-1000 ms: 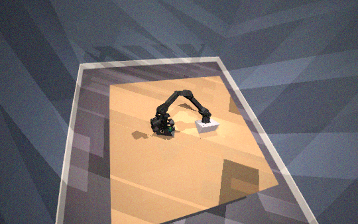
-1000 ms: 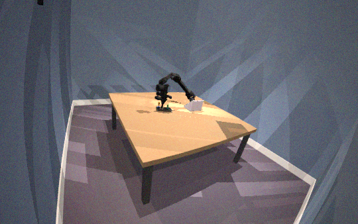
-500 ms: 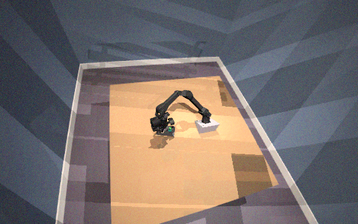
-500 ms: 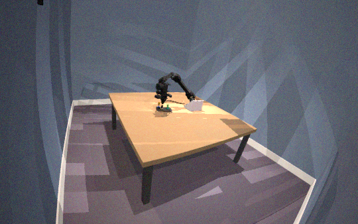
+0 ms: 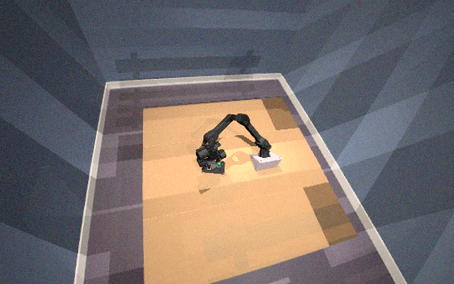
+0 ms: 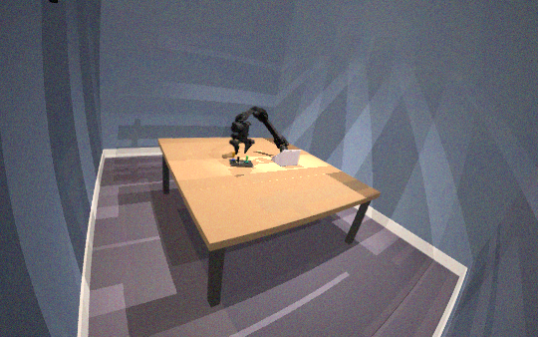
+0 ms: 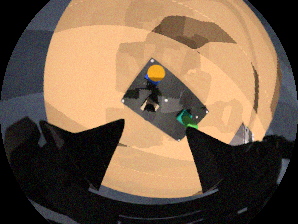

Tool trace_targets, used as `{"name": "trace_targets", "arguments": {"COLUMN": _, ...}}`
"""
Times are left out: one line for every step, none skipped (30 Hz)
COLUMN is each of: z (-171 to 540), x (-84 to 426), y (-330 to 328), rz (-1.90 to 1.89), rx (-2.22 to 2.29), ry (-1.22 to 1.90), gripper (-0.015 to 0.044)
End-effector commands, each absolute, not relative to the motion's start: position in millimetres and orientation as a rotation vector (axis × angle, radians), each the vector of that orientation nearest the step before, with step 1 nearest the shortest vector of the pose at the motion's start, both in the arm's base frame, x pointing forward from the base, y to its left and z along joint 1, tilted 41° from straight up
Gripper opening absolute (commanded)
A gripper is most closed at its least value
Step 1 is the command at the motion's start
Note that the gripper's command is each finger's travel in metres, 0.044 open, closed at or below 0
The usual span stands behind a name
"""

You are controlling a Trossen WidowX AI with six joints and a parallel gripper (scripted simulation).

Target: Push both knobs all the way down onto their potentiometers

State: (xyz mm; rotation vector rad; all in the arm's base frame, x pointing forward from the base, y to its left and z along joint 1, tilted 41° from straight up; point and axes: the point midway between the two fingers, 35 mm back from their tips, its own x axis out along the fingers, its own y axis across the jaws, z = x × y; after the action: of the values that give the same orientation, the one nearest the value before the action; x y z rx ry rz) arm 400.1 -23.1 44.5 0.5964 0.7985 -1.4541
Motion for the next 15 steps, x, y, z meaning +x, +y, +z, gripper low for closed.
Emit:
{"name": "trace_targets", "arguments": {"z": 48, "x": 380, "y": -12, "rz": -1.452, "rx": 0.6, "ry": 0.807, "gripper": 0.044}}
{"name": "trace_targets", "arguments": {"z": 49, "x": 369, "y": -9, "rz": -1.455, "rx": 0.6, "ry": 0.806, "gripper": 0.044}}
{"name": "trace_targets", "arguments": {"z": 51, "x": 358, "y": -6, "rz": -1.458, "rx": 0.6, "ry": 0.805, "gripper": 0.044}}
{"name": "trace_targets", "arguments": {"z": 52, "x": 348, "y": -3, "rz": -1.461, "rx": 0.599, "ry": 0.803, "gripper": 0.044}}
{"name": "trace_targets", "arguments": {"z": 54, "x": 337, "y": -1, "rz": -1.464, "rx": 0.599, "ry": 0.802, "gripper": 0.044}}
{"name": "trace_targets", "arguments": {"z": 55, "x": 325, "y": 2, "rz": -1.468, "rx": 0.598, "ry": 0.8, "gripper": 0.044}}
{"name": "trace_targets", "arguments": {"z": 56, "x": 314, "y": 3, "rz": -1.471, "rx": 0.598, "ry": 0.797, "gripper": 0.044}}
{"name": "trace_targets", "arguments": {"z": 56, "x": 303, "y": 4, "rz": -1.473, "rx": 0.596, "ry": 0.797, "gripper": 0.044}}
{"name": "trace_targets", "arguments": {"z": 56, "x": 291, "y": 5, "rz": -1.476, "rx": 0.595, "ry": 0.796, "gripper": 0.044}}
{"name": "trace_targets", "arguments": {"z": 56, "x": 279, "y": 6, "rz": -1.479, "rx": 0.593, "ry": 0.794, "gripper": 0.044}}
{"name": "trace_targets", "arguments": {"z": 56, "x": 268, "y": 6, "rz": -1.482, "rx": 0.592, "ry": 0.791, "gripper": 0.044}}
{"name": "trace_targets", "arguments": {"z": 56, "x": 256, "y": 6, "rz": -1.486, "rx": 0.59, "ry": 0.787, "gripper": 0.044}}
{"name": "trace_targets", "arguments": {"z": 57, "x": 247, "y": 5, "rz": -1.49, "rx": 0.59, "ry": 0.782, "gripper": 0.044}}
{"name": "trace_targets", "arguments": {"z": 57, "x": 241, "y": 5, "rz": -1.493, "rx": 0.59, "ry": 0.778, "gripper": 0.044}}
{"name": "trace_targets", "arguments": {"z": 57, "x": 239, "y": 5, "rz": -1.494, "rx": 0.589, "ry": 0.777, "gripper": 0.044}}
